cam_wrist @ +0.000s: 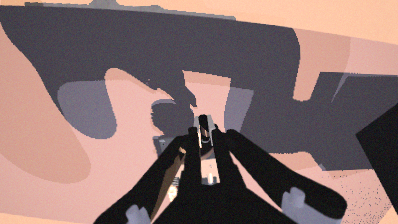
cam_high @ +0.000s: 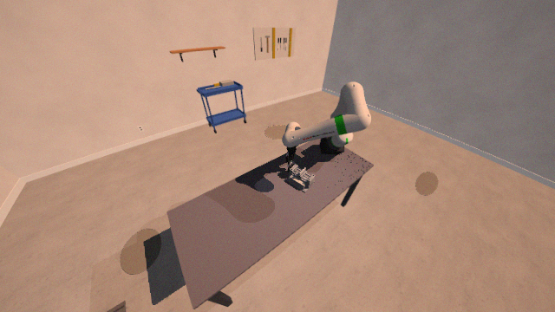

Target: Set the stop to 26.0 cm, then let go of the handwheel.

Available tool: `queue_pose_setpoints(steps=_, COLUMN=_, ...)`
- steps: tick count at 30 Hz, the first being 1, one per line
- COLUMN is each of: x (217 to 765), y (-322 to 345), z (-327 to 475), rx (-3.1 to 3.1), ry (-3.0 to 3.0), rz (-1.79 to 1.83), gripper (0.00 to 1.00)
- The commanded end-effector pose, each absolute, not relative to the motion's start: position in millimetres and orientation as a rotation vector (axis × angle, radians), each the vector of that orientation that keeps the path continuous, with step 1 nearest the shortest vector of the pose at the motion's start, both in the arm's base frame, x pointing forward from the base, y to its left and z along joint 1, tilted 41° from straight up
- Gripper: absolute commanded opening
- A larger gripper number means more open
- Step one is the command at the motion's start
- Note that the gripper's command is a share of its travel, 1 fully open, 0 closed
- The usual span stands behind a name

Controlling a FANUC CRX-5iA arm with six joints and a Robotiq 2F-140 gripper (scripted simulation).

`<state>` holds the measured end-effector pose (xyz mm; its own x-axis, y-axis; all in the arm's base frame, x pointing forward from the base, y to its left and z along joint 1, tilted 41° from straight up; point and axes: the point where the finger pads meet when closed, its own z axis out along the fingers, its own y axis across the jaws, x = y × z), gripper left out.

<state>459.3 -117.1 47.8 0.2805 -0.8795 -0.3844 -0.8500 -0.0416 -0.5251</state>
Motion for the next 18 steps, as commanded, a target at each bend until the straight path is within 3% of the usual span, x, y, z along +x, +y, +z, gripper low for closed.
queue_pose_setpoints(steps=1, x=457.7, y=-118.6, z=49.5, rx=-1.872, ry=1.556, rz=-0.056, gripper=0.04)
queue_pose_setpoints(steps=18, x=453.3, y=-123.4, z=57.2, rx=-1.872, ry=1.556, rz=-0.056, gripper=0.04)
